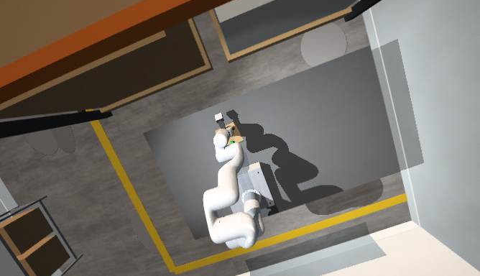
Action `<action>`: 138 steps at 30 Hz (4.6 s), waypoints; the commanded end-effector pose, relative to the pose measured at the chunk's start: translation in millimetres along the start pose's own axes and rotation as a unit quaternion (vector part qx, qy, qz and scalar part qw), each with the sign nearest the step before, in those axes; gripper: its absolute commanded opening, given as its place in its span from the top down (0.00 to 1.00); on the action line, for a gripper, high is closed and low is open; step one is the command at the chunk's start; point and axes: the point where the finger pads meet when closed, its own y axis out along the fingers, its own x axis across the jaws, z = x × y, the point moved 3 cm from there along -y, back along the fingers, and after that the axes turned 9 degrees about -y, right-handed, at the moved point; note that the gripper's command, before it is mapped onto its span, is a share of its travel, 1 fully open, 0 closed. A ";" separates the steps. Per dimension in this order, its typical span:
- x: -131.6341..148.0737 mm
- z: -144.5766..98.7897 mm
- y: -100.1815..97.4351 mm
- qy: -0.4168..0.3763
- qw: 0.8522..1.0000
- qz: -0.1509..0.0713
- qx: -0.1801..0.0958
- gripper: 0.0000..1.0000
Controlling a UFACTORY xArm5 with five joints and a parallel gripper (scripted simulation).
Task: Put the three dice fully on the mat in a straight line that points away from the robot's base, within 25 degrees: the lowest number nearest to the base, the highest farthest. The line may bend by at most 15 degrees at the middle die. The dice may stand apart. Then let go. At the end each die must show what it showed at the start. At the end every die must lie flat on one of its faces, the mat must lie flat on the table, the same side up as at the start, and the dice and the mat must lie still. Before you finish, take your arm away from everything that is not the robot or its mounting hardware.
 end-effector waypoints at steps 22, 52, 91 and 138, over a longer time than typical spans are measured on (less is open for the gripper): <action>0.2 1.3 -1.2 0.000 1.000 0.000 0.002 0.89; 0.2 1.3 -1.2 0.000 1.000 0.000 0.002 0.89; 0.6 1.2 2.5 0.000 1.000 0.000 0.002 0.89; 0.6 1.2 2.5 0.000 1.000 0.000 0.002 0.69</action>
